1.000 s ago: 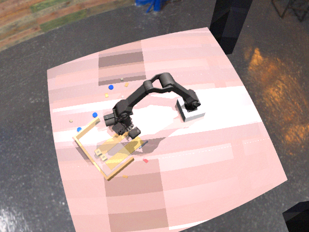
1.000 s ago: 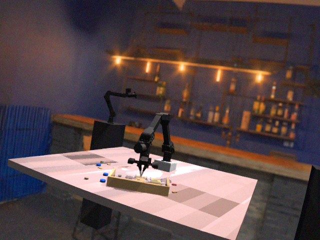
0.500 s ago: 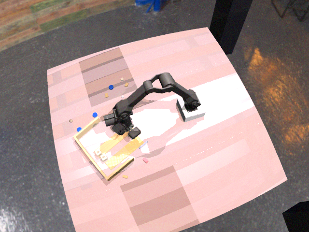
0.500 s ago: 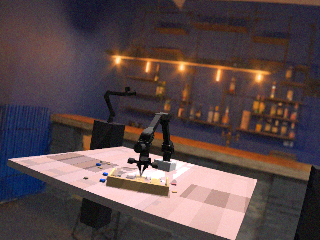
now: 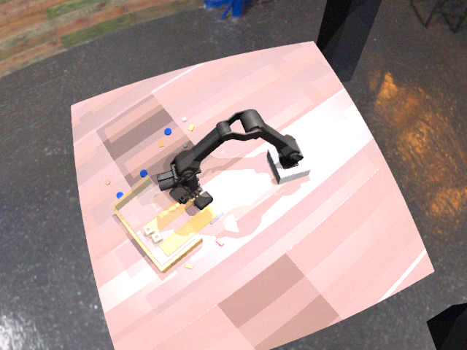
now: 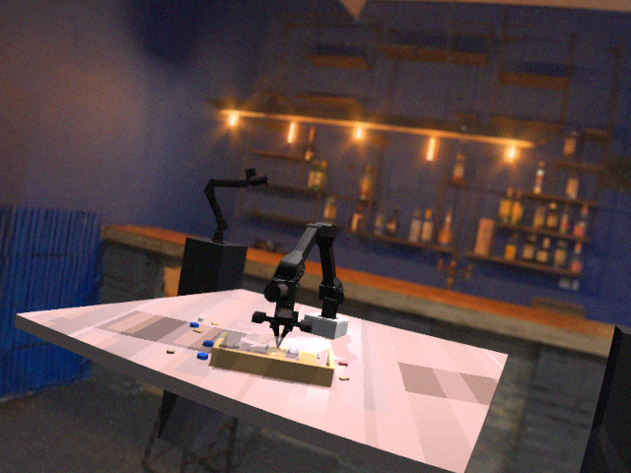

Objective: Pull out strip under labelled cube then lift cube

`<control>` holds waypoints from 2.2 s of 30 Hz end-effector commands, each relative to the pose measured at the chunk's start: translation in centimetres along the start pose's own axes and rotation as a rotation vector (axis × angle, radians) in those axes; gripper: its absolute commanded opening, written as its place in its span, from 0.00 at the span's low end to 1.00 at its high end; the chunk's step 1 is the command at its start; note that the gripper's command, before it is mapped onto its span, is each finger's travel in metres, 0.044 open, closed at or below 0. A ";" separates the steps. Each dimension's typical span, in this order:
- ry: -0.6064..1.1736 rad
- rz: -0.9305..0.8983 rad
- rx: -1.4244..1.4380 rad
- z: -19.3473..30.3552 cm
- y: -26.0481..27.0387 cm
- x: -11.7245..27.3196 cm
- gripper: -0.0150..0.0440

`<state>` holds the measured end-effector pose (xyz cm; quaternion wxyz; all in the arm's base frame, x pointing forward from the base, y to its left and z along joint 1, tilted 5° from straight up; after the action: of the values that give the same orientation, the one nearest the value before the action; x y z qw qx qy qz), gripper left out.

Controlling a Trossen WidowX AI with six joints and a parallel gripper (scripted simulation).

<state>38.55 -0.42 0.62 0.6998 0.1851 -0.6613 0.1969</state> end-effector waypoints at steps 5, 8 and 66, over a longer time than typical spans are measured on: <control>-0.001 -0.003 0.005 0.0 0.0 -0.2 0.25; -0.001 -0.003 0.005 0.0 0.0 -0.3 0.25; 0.002 -0.004 0.005 4.0 0.5 -0.7 0.25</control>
<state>35.95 -1.69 0.66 0.6914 0.1862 -0.6693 0.1985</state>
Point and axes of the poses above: the point midway between the two fingers, 35 mm back from their tips, its own x axis back along the fingers, its own y axis across the jaws, z = x × y, the point moved 5 cm from there along x, back along the fingers, and after that the axes turned 8 degrees about x, right-handed, at the moved point
